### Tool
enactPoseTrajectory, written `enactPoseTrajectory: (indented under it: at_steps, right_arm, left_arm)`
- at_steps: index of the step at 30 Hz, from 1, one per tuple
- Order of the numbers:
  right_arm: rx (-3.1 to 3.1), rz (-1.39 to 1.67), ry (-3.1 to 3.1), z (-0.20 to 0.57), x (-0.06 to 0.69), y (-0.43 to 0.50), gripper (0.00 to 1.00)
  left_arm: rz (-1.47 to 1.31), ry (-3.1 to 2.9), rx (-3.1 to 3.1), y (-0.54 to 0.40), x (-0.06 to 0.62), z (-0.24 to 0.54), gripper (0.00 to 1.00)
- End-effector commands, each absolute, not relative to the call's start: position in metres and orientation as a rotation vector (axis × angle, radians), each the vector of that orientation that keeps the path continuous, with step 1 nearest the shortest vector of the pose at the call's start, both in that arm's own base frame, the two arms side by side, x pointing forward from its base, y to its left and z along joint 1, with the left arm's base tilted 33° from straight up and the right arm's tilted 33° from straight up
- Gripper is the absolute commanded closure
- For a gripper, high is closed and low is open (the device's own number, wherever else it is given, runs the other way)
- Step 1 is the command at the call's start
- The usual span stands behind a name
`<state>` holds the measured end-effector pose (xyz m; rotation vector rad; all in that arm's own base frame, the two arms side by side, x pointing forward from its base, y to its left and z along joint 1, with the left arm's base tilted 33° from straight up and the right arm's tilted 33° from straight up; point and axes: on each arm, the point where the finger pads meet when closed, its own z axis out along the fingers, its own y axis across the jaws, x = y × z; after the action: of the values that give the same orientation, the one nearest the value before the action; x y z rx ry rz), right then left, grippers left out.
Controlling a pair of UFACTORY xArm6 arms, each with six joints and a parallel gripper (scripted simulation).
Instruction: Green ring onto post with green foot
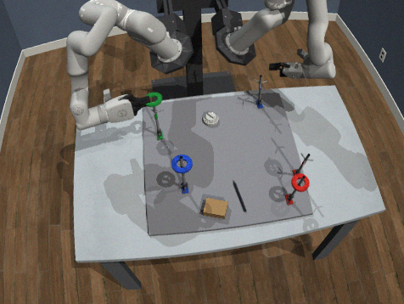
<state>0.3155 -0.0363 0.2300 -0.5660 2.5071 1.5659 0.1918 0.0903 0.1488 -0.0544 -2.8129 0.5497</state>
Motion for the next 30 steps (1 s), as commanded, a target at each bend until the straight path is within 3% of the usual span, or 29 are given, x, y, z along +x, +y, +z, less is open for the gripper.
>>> enactPoseTrajectory:
  at_steps: [1, 30]
  right_arm:
    - [-0.567, 1.564, 2.507, 0.226, 0.318, -0.039, 1.00]
    - [-0.567, 1.564, 2.507, 0.206, 0.326, -0.048, 1.00]
  left_arm:
    - [0.549, -2.814, -0.055, 0.090, 0.192, 0.149, 0.00]
    - [0.549, -2.814, -0.055, 0.090, 0.192, 0.149, 0.00]
